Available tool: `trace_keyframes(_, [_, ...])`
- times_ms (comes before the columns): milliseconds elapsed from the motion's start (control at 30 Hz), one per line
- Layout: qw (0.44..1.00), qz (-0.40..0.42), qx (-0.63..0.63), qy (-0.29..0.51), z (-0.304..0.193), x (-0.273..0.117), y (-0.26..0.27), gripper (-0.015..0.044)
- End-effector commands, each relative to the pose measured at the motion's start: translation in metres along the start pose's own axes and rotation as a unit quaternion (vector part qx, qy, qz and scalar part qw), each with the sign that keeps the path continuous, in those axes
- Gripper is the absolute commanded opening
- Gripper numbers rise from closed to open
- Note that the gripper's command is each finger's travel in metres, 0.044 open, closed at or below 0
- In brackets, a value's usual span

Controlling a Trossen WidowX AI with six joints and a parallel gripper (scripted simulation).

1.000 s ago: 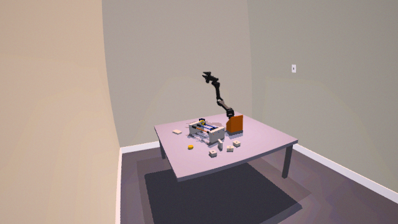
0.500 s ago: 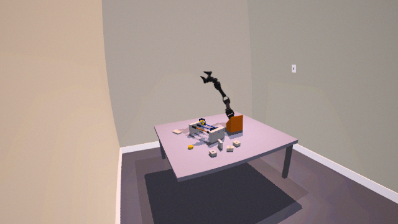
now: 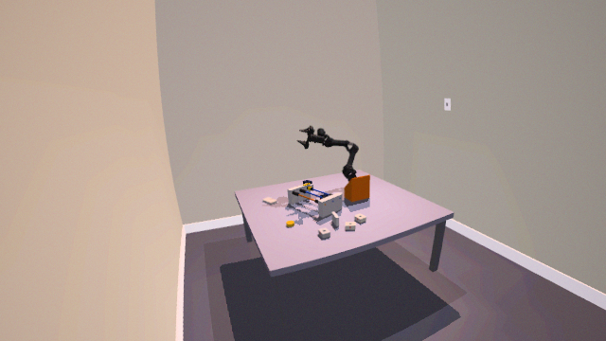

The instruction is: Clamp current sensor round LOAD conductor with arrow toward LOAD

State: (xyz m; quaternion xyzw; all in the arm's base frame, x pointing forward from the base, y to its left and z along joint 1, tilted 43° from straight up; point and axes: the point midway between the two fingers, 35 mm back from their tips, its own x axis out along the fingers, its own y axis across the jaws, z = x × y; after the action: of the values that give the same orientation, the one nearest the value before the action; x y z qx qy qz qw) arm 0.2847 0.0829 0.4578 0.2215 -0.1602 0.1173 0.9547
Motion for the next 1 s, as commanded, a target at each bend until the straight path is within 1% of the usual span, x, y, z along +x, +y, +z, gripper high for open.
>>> trace_keyframes(0, [0.989, -0.055, -0.121, 0.059, -0.043, -0.008, -0.062, 0.044])
trace_keyframes(133, [0.968, -0.098, -0.201, 0.116, -0.074, -0.024, -0.116, 0.044])
trace_keyframes(200, [0.959, -0.111, -0.222, 0.134, -0.084, -0.032, -0.132, 0.044])
trace_keyframes(500, [0.958, -0.112, -0.224, 0.136, -0.084, -0.032, -0.134, 0.044])
trace_keyframes(533, [0.958, -0.116, -0.222, 0.142, -0.087, -0.032, -0.135, 0.044])
trace_keyframes(600, [0.95, -0.148, -0.203, 0.186, -0.106, -0.031, -0.143, 0.044])
trace_keyframes(700, [0.915, -0.225, -0.18, 0.282, -0.147, -0.037, -0.16, 0.044])
trace_keyframes(800, [0.862, -0.299, -0.188, 0.364, -0.179, -0.053, -0.171, 0.044])
trace_keyframes(867, [0.816, -0.35, -0.211, 0.409, -0.194, -0.068, -0.177, 0.044])
trace_keyframes(967, [0.724, -0.428, -0.286, 0.459, -0.202, -0.094, -0.182, 0.044])
